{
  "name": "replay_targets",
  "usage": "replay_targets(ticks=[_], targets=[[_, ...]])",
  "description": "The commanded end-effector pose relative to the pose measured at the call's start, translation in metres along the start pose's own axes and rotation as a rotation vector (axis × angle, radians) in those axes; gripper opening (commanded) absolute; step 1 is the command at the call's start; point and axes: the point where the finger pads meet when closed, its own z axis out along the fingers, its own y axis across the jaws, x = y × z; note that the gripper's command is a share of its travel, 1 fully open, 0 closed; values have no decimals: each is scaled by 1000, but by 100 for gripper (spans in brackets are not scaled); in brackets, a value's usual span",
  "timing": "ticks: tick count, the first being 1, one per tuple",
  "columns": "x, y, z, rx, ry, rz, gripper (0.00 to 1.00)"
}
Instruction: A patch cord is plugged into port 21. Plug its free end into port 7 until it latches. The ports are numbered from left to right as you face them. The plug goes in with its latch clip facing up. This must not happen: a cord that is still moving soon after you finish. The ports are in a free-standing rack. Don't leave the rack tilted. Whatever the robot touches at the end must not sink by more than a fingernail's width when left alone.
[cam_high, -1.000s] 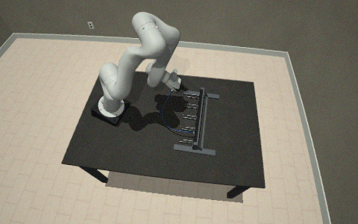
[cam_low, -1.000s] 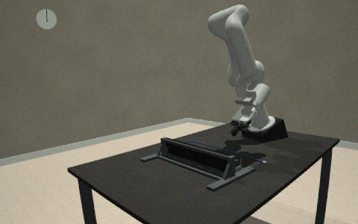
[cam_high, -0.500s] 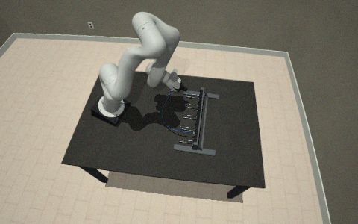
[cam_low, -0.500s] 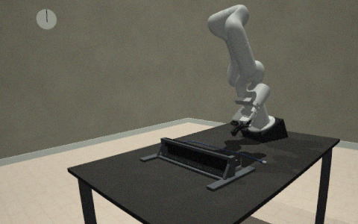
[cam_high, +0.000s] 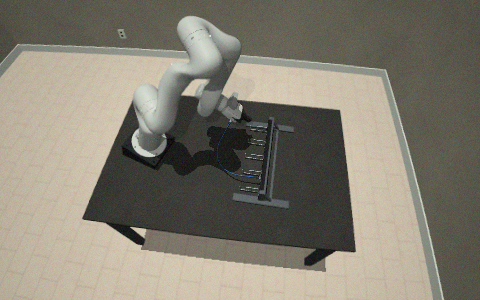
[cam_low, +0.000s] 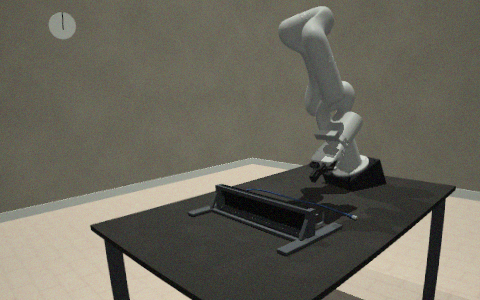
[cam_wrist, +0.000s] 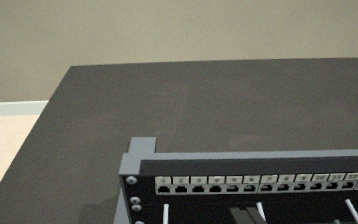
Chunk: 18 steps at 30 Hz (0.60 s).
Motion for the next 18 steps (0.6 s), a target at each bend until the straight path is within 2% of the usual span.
replay_targets(ticks=[1,8,18], targets=[[1,0,-1,0,1,1,0],[1,0,-11,0,1,1,0],[1,0,-45,0,1,1,0]])
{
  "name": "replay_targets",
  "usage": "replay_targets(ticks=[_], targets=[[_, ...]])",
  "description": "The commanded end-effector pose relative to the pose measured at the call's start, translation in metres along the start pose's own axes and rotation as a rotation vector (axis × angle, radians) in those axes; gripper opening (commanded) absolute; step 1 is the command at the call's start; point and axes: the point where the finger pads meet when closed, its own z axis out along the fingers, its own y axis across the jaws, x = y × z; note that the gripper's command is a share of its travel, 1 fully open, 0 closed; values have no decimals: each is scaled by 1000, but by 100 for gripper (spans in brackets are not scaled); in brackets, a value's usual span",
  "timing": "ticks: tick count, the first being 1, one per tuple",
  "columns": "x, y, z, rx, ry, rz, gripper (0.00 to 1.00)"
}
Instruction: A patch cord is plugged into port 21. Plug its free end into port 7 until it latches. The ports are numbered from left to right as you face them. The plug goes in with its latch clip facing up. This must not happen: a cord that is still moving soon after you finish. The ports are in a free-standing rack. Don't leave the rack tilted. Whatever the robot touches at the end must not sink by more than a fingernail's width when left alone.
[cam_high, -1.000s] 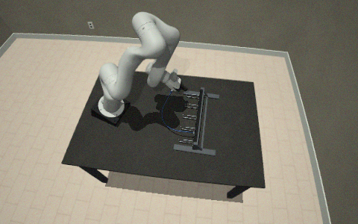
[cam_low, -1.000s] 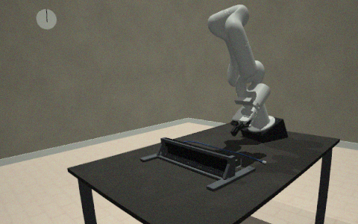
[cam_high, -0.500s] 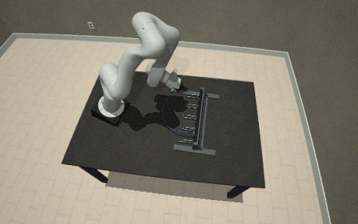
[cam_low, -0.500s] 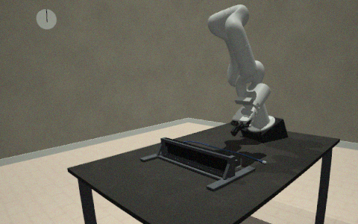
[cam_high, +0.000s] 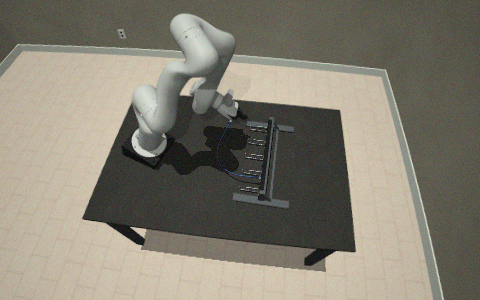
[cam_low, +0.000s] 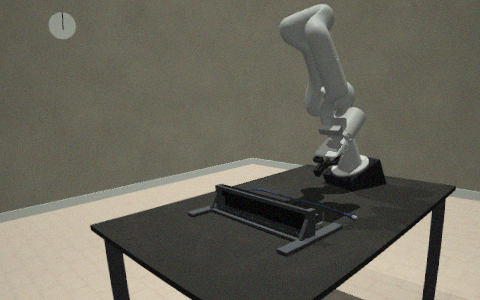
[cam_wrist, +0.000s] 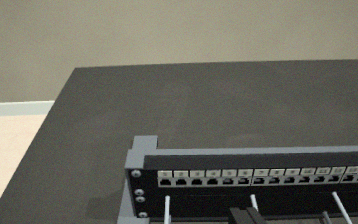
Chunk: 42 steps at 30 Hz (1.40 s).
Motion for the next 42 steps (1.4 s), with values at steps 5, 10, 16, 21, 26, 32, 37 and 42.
replay_targets(ticks=[5,10,16,21,26,32,37,42], targets=[[1,0,-28,-1,1,1,0],[1,0,-31,-1,1,1,0],[1,0,-31,-1,1,1,0],[1,10,-31,-1,1,1,0],[1,21,-31,-1,1,1,0],[1,51,-31,-1,1,1,0],[1,75,-31,-1,1,1,0],[1,86,-31,-1,1,1,0]])
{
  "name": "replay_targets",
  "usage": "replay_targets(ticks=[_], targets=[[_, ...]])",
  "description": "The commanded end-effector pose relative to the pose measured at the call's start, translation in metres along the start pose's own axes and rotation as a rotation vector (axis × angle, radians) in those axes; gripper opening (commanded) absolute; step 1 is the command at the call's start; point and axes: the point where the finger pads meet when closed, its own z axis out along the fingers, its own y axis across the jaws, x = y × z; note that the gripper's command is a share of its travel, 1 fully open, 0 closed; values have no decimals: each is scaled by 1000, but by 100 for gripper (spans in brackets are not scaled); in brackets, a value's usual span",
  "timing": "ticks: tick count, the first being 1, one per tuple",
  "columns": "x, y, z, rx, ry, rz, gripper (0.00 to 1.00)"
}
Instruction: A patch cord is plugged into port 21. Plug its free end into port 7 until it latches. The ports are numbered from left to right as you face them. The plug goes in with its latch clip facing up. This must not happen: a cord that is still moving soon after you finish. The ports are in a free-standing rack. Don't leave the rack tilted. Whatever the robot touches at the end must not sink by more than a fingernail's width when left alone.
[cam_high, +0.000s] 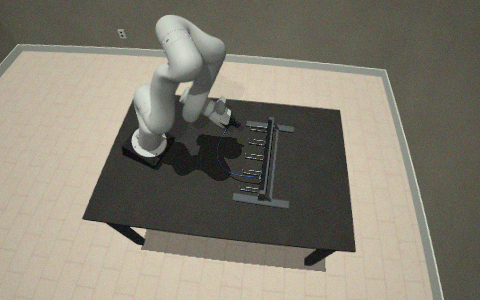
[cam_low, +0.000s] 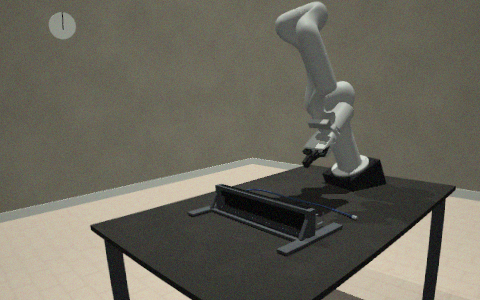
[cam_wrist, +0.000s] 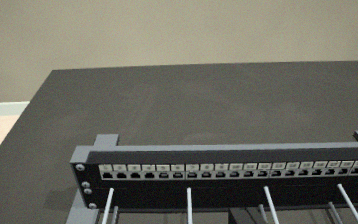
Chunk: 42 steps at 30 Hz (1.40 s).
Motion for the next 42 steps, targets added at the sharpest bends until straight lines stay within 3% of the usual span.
replay_targets(ticks=[1,19,31,42], targets=[[1,16,1,7,1,1,0],[1,27,4,7,1,1,0],[1,27,40,7,1,1,0],[1,27,60,7,1,1,0]])
